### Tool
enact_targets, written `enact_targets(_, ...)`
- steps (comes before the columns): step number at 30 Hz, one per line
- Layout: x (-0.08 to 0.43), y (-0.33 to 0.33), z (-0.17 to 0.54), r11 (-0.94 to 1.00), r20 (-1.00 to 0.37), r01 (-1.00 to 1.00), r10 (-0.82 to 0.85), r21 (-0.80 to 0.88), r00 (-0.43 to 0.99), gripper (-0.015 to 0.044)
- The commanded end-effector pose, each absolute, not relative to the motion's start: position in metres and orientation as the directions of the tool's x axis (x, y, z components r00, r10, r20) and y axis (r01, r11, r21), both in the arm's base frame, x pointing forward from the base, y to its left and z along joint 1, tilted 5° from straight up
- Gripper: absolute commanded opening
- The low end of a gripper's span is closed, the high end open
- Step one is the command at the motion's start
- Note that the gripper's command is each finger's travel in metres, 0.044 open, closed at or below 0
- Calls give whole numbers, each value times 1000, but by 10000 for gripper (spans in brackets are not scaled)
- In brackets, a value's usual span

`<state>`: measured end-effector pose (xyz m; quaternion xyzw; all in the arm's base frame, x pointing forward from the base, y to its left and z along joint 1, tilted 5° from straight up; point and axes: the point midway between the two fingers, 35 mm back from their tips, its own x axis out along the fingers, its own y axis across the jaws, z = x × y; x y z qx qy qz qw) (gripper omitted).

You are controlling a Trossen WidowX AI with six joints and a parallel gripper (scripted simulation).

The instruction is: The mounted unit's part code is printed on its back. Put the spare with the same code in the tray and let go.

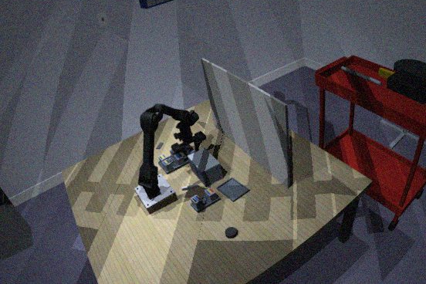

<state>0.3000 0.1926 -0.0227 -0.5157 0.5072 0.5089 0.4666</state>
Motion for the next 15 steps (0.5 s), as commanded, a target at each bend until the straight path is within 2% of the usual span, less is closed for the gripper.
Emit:
enact_targets(1,300,193,-22,-50,-998,-998,-48,35,-33,221)
enact_targets(4,300,193,-22,-50,-998,-998,-48,35,-33,142)
enact_targets(11,300,193,-22,-50,-998,-998,-48,35,-33,96)
enact_targets(15,300,193,-22,-50,-998,-998,-48,35,-33,0)
